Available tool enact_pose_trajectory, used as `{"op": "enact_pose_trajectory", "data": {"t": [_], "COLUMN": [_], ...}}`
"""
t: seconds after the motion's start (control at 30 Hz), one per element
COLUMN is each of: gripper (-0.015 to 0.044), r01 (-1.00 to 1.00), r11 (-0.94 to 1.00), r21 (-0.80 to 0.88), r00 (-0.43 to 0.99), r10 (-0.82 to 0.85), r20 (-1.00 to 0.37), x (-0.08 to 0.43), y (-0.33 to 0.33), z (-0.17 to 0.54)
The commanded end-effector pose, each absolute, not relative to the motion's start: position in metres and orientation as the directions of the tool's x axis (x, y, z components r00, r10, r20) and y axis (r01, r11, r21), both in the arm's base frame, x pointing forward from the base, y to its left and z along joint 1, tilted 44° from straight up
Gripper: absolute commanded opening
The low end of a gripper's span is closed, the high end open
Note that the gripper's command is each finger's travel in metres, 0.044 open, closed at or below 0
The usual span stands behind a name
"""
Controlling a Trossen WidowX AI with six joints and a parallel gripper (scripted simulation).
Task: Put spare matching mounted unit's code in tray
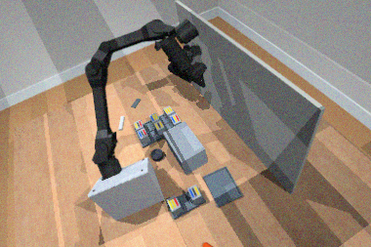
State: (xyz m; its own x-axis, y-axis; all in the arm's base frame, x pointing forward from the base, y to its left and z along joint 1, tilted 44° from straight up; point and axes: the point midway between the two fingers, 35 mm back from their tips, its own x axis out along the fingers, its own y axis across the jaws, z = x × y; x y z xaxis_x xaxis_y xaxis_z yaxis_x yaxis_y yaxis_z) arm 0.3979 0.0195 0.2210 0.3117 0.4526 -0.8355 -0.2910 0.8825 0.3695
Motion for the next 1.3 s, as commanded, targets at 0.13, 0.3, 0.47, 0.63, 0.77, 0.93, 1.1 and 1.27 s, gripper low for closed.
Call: {"op": "enact_pose_trajectory", "data": {"t": [0.13, 0.3, 0.47, 0.63, 0.77, 0.93, 1.1, 1.27], "gripper": [0.0440, 0.0440, 0.0440, 0.0440, 0.0440, 0.0440, 0.0440, 0.0440], "r01": [-0.176, -0.159, -0.159, -0.159, -0.159, 0.025, 0.550, 0.868], "r11": [0.734, 0.712, 0.712, 0.712, 0.712, 0.726, 0.613, 0.363], "r21": [0.656, 0.684, 0.684, 0.684, 0.684, 0.687, 0.568, 0.338], "r00": [0.016, 0.001, 0.001, 0.001, 0.001, 0.001, -0.003, 0.000], "r10": [0.668, 0.693, 0.693, 0.693, 0.693, 0.688, 0.681, 0.681], "r20": [-0.744, -0.721, -0.721, -0.721, -0.721, -0.726, -0.733, -0.732], "x": [0.370, 0.367, 0.367, 0.367, 0.367, 0.361, 0.331, 0.298], "y": [-0.034, -0.037, -0.037, -0.037, -0.037, -0.055, -0.102, -0.128], "z": [0.125, 0.118, 0.118, 0.118, 0.118, 0.095, 0.030, -0.022]}}
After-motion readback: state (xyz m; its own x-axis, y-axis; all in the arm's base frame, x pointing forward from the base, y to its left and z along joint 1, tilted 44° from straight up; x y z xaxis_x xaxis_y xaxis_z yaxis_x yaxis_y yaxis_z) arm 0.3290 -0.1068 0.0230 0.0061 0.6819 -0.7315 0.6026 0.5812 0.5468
